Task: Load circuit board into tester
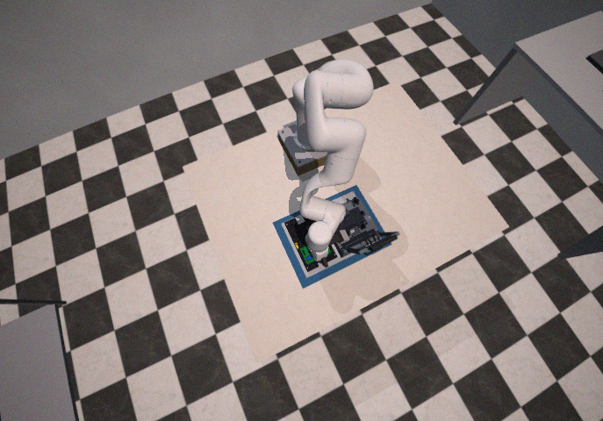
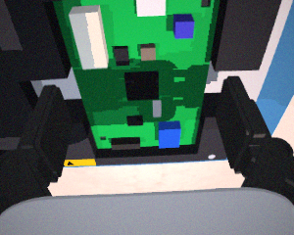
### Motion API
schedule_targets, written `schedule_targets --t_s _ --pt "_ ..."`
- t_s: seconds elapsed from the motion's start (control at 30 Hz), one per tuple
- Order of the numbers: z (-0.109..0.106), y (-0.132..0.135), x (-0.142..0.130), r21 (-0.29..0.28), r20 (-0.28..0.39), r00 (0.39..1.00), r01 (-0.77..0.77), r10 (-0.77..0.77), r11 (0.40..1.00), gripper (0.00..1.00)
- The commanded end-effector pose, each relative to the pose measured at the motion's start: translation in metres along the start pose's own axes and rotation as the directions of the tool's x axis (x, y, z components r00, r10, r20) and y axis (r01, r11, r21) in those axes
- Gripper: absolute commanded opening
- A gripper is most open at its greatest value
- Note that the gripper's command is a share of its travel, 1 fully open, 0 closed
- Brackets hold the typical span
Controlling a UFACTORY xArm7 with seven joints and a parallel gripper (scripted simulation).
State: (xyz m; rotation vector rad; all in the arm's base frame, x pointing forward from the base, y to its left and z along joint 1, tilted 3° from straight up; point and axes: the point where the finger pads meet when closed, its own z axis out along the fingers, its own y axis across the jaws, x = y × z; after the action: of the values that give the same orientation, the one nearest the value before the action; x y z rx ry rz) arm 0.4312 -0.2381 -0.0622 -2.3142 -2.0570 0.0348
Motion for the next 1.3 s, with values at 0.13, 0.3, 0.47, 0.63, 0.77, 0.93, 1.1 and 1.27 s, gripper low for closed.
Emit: schedule_targets --t_s 0.13,0.3,0.47,0.63,0.77,0.93,1.1,1.27 --pt "0.0021 0.0016 -0.0008 -0.004 0.001 1.0 0.0 0.0 1.0 1.0" --pt "0.0052 0.0016 -0.0008 -0.004 0.001 1.0 0.0 0.0 1.0 1.0" --pt "0.008 0.0016 -0.0008 -0.004 0.001 1.0 0.0 0.0 1.0 1.0" --pt "0.0092 0.0017 -0.0008 -0.004 0.001 1.0 0.0 0.0 1.0 1.0" --pt "0.0103 0.0017 -0.0008 -0.004 0.001 1.0 0.0 0.0 1.0 1.0" --pt "0.0107 0.0017 -0.0008 -0.004 0.001 1.0 0.0 0.0 1.0 1.0" --pt "0.0107 0.0017 -0.0008 -0.004 0.001 1.0 0.0 0.0 1.0 1.0" --pt "0.0107 0.0017 -0.0008 -0.004 0.001 1.0 0.0 0.0 1.0 1.0"
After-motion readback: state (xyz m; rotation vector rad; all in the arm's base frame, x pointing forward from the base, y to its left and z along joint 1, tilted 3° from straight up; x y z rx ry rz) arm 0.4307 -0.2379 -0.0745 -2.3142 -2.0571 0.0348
